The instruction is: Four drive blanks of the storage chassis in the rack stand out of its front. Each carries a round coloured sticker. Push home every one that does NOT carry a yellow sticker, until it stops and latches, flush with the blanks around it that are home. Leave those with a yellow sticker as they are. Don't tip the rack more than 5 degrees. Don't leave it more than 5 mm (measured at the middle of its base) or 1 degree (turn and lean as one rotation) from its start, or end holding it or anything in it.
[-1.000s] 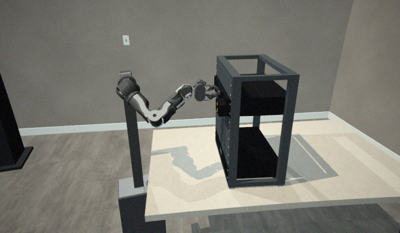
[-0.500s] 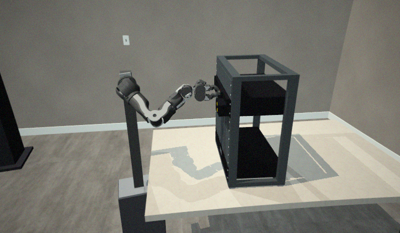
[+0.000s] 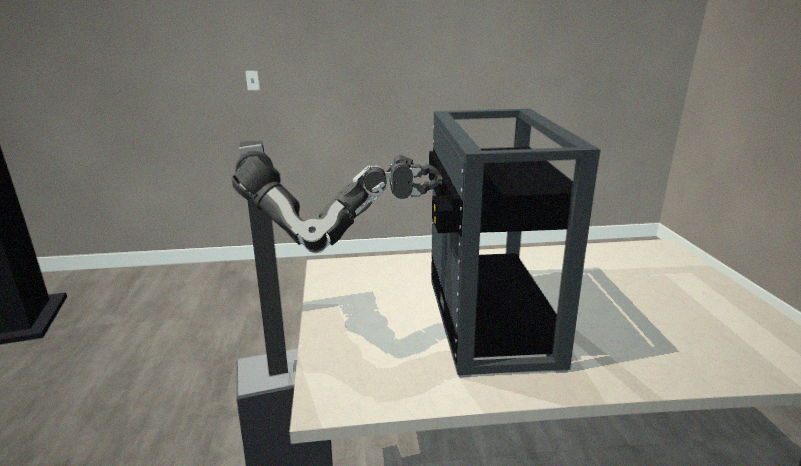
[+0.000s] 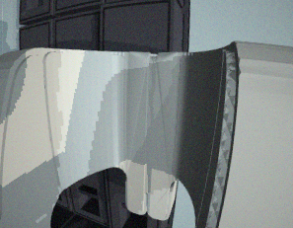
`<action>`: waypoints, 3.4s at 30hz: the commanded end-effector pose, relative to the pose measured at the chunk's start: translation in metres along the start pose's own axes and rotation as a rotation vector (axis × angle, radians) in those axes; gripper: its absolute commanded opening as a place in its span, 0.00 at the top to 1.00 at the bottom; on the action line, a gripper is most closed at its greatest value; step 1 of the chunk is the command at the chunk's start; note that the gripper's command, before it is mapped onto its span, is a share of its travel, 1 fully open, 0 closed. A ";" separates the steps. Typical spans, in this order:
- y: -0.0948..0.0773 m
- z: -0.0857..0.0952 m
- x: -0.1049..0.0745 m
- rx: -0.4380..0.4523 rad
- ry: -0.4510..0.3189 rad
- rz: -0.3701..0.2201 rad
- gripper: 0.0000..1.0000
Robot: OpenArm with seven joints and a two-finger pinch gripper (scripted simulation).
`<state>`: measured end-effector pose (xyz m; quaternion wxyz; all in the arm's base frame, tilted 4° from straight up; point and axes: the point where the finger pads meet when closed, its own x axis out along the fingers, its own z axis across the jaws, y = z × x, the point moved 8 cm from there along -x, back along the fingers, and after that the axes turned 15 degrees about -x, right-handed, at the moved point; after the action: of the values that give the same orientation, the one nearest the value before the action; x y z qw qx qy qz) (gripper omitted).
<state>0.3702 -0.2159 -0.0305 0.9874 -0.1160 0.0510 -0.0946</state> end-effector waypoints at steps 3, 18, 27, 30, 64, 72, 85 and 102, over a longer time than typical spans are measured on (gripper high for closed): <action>-0.002 -0.001 0.001 -0.005 -0.015 -0.003 1.00; -0.005 -0.012 0.003 -0.003 -0.003 -0.003 1.00; -0.010 -0.023 0.008 -0.001 -0.002 -0.005 1.00; -0.011 -0.023 0.008 -0.001 -0.002 -0.006 1.00; -0.010 -0.023 -0.005 -0.003 -0.007 -0.004 1.00; -0.012 -0.024 -0.039 -0.005 -0.007 -0.006 1.00; -0.012 -0.027 -0.090 -0.004 -0.012 -0.005 1.00; -0.011 -0.028 -0.101 -0.006 -0.013 -0.003 1.00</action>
<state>0.2670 -0.2122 -0.0482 0.9874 -0.1192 0.0460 -0.0930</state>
